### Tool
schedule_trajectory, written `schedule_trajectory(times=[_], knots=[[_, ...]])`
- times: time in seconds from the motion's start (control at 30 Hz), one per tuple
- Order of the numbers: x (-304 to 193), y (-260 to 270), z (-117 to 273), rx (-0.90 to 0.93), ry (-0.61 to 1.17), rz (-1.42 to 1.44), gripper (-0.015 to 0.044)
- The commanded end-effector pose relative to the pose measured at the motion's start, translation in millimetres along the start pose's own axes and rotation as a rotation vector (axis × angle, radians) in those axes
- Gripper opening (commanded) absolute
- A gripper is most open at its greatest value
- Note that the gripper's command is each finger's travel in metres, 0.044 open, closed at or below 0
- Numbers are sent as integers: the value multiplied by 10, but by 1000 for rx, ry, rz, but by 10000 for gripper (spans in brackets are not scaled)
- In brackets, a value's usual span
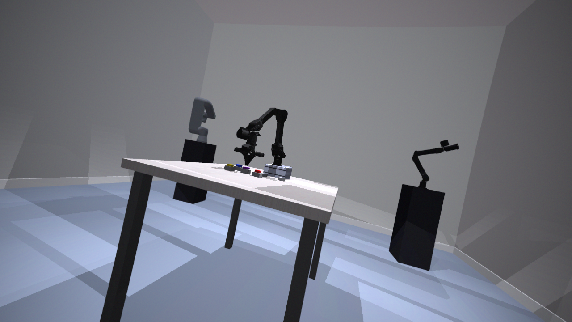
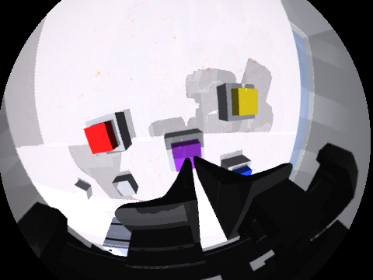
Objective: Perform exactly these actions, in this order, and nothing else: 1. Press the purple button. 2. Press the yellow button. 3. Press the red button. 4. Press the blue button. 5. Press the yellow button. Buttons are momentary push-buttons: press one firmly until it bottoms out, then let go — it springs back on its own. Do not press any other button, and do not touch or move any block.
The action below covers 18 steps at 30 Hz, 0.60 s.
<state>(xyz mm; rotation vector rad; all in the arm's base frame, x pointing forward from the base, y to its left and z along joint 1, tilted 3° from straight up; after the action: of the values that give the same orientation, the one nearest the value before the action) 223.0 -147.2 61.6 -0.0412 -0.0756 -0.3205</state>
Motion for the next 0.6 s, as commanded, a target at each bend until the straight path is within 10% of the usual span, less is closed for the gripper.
schedule_trajectory(times=[0.0, 0.57], knots=[[-17, 10, -77, 6, 5, 4, 20], [-22, 12, -164, 6, 5, 4, 20]])
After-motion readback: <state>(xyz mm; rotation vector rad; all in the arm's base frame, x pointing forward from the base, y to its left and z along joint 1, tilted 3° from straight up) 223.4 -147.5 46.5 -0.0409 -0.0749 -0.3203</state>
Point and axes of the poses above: the point midway between the two fingers, 35 mm back from their tips, its own z axis back along the fingers, its own y axis across the jaws, x = y × z, the point moved 4 cm from there along z, back along the fingers, and after that the axes turned 12 degrees about -z, right-handed, at the moved point
